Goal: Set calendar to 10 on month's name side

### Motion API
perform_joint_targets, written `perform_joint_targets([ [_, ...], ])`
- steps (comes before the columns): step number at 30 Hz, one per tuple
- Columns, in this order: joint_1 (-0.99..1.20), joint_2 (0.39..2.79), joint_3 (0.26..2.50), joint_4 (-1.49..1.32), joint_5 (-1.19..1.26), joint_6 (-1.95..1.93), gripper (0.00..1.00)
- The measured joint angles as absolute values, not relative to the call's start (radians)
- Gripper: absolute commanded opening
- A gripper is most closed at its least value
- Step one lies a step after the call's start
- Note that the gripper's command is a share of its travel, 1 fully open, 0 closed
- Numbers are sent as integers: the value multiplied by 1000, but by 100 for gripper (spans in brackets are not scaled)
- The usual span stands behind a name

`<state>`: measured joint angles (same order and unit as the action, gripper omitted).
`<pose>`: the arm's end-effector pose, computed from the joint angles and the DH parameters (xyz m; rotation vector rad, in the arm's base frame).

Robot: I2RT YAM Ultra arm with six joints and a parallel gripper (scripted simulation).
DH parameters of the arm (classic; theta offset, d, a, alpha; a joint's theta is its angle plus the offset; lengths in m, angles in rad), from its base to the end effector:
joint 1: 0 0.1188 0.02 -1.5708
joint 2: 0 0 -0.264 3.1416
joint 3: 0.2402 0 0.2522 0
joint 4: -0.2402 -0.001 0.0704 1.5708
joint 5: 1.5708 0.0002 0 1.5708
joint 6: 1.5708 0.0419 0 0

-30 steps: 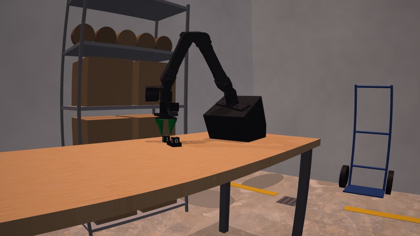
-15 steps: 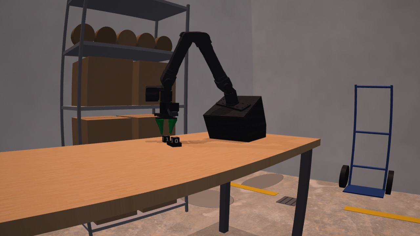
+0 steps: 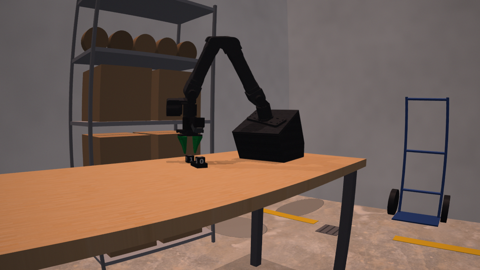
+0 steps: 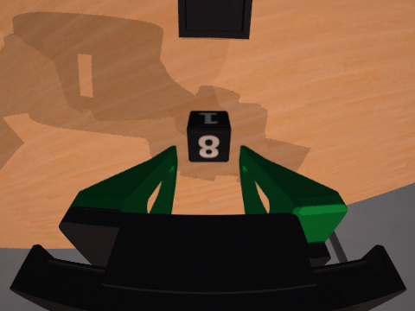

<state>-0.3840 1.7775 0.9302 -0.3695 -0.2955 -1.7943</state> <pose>0.3011 -0.1074 0.1296 -1.8104 2.0158 -0.2426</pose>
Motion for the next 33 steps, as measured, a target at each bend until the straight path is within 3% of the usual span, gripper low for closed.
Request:
perform_joint_targets([
  [33, -368, 1826, 926, -323, -290, -1781, 45],
])
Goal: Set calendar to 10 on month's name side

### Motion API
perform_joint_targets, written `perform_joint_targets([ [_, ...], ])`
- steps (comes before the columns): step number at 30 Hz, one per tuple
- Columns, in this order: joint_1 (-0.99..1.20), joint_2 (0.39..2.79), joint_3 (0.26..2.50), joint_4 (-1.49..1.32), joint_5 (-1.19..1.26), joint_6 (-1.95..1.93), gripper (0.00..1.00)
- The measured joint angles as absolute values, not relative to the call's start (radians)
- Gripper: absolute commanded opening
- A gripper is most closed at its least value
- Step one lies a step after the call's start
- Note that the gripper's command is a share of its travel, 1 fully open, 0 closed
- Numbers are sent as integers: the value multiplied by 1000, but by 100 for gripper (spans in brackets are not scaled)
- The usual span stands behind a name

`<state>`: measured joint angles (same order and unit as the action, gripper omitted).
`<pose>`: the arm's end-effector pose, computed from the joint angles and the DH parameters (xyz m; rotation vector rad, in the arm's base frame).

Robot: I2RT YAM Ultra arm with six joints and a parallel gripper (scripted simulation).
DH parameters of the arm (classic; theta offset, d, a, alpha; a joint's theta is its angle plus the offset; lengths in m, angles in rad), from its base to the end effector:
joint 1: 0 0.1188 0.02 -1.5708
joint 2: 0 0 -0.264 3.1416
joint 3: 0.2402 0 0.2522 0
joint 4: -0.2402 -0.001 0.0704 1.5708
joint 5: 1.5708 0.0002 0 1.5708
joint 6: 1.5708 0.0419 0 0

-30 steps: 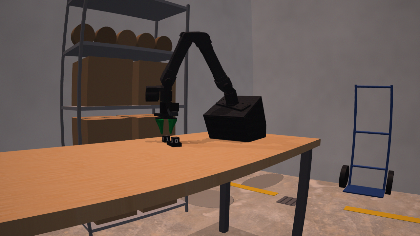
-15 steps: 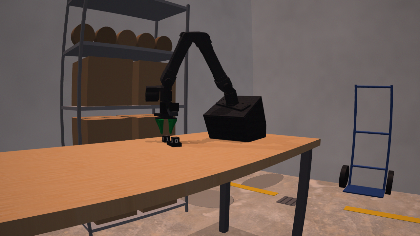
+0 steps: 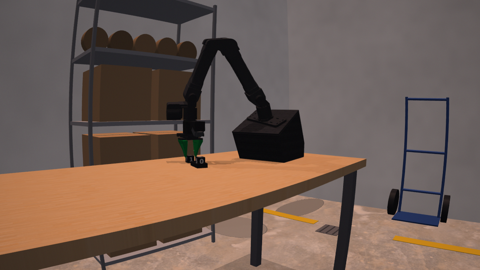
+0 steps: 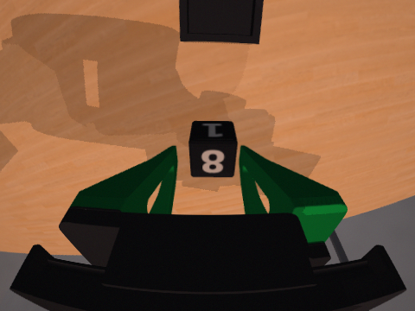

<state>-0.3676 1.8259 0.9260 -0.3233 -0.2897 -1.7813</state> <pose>0.3064 -0.1041 0.1157 -1.8161 2.0193 -0.2306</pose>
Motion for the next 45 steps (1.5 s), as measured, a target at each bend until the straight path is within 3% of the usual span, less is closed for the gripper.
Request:
perform_joint_targets([
  [45, -358, 1869, 926, -266, -286, -1769, 45],
])
